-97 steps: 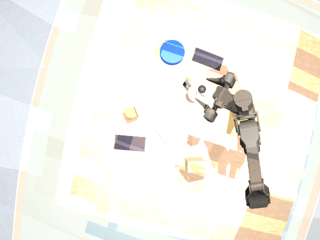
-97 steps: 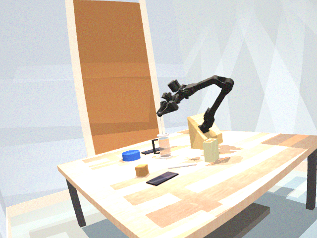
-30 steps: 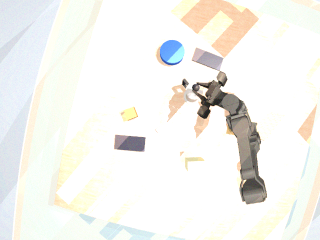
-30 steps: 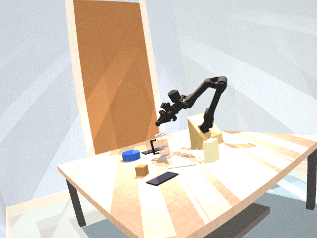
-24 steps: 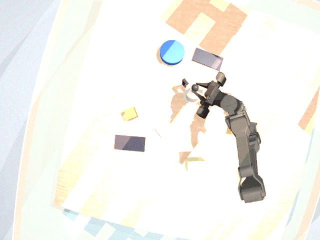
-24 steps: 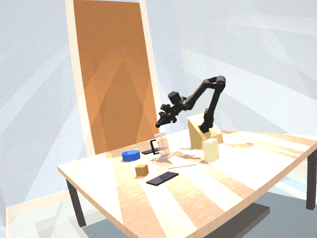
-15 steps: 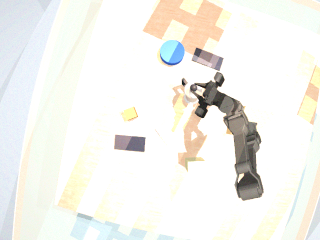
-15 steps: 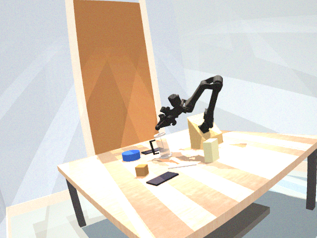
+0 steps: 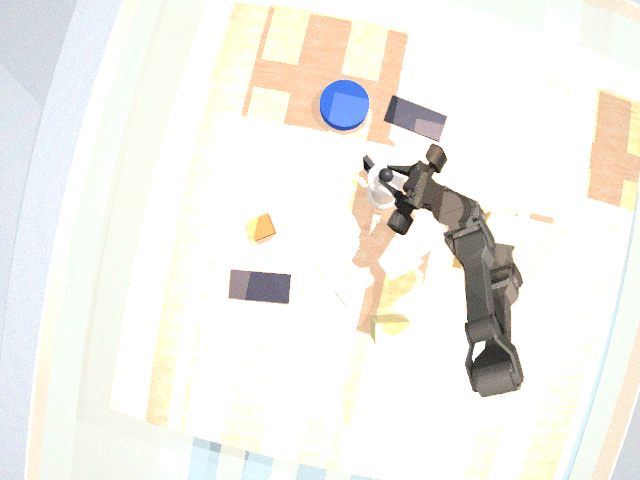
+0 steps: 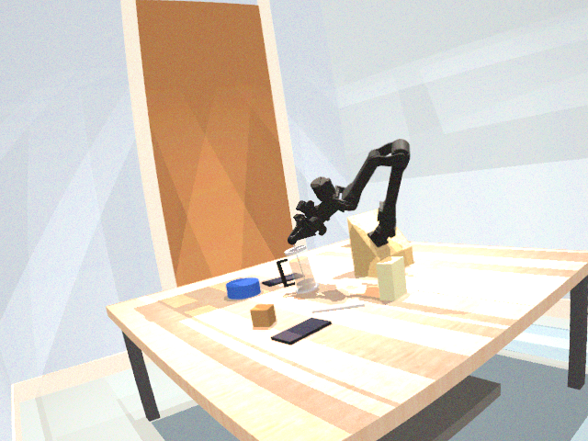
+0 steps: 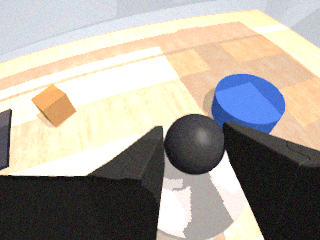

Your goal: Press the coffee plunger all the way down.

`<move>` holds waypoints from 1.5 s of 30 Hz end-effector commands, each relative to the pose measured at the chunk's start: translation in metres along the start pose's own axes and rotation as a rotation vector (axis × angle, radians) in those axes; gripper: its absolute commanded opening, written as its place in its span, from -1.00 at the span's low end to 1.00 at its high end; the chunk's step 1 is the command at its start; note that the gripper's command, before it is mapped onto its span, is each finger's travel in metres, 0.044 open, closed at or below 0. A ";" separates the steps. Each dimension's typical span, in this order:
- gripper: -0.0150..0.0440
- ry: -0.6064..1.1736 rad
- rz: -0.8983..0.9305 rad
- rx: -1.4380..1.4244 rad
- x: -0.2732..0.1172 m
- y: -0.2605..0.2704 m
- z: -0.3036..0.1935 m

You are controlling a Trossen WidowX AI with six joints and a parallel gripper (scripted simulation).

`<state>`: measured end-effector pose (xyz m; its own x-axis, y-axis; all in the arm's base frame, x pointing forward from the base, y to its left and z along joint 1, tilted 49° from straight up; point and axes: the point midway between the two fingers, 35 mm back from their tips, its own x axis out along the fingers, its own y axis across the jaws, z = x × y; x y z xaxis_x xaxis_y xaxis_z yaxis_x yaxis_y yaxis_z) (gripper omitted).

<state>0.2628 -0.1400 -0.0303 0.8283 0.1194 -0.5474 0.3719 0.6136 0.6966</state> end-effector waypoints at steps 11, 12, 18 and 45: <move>-0.06 0.014 0.003 0.012 0.003 -0.001 -0.003; -0.06 0.000 0.001 0.005 0.001 -0.001 0.001; -0.06 0.000 0.001 0.005 0.001 -0.001 0.001; 1.00 0.017 -0.002 0.008 -0.051 0.001 0.048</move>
<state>0.2523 -0.1625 -0.0109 0.8149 0.1318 -0.5644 0.3876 0.6001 0.6998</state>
